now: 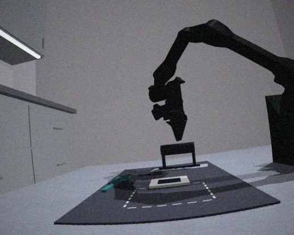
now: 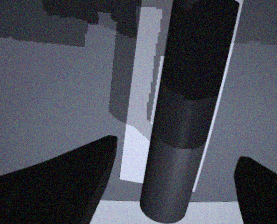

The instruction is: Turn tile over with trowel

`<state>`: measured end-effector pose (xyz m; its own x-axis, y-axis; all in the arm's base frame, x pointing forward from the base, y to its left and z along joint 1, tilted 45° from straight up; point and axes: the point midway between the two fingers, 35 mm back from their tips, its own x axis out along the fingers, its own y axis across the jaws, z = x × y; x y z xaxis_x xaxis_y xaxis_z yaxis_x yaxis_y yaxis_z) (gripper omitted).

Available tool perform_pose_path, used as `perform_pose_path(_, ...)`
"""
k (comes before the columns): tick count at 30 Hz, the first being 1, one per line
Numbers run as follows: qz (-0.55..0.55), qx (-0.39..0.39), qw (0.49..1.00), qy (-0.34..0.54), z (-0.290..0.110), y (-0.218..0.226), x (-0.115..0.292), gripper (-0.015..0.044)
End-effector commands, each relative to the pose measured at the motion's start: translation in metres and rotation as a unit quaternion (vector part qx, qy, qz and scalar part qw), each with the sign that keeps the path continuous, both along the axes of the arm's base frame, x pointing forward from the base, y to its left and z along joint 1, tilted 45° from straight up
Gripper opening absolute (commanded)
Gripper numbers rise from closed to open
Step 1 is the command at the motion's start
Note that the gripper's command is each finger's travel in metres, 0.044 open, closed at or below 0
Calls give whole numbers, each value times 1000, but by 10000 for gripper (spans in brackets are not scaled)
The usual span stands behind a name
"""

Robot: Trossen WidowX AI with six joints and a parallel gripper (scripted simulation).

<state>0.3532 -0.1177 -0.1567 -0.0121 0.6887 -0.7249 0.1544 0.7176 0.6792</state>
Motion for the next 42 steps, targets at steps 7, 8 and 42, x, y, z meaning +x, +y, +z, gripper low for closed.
perform_pose_path(7, -2, 3, 1000, 4, -12, 12, -2, 270)
perform_pose_path(8, -2, 3, 1000, 4, -13, 13, -2, 270)
perform_pose_path(42, -2, 4, 1000, 4, -25, 26, -3, 130)
